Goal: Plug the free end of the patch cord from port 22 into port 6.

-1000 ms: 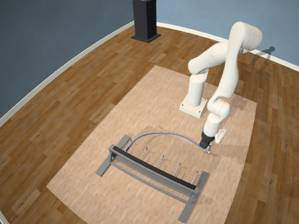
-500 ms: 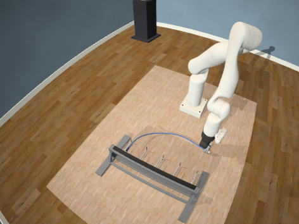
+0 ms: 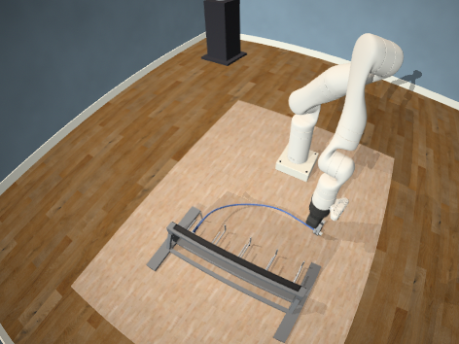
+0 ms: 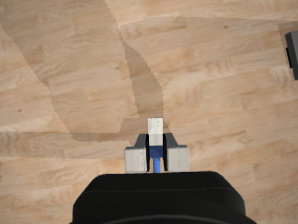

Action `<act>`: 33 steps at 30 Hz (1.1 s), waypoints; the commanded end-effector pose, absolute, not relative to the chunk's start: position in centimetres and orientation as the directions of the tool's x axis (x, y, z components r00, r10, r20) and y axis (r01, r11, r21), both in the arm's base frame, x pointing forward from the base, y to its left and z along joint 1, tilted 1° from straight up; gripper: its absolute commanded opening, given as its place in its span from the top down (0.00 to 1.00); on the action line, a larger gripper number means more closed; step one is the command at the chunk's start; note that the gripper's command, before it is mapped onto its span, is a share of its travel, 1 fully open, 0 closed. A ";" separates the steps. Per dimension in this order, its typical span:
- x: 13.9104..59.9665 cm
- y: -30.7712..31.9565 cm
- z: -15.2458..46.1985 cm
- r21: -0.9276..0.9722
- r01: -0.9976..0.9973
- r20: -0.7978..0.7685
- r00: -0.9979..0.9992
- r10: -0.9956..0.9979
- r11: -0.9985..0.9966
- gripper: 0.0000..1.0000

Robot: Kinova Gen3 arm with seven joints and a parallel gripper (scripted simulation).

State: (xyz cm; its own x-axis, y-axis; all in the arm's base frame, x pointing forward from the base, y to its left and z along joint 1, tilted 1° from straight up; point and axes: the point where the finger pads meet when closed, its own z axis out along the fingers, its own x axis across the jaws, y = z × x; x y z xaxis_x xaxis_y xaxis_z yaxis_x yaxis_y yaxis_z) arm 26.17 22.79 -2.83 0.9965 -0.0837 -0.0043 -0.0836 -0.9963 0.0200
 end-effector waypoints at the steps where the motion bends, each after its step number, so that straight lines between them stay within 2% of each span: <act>1: 26.2 22.8 -2.8 0.019 -0.084 -0.004 0.996 -0.084 -0.996 1.00; 33: 26.2 22.8 -1.7 0.019 -0.084 -0.004 0.996 -0.084 -0.996 1.00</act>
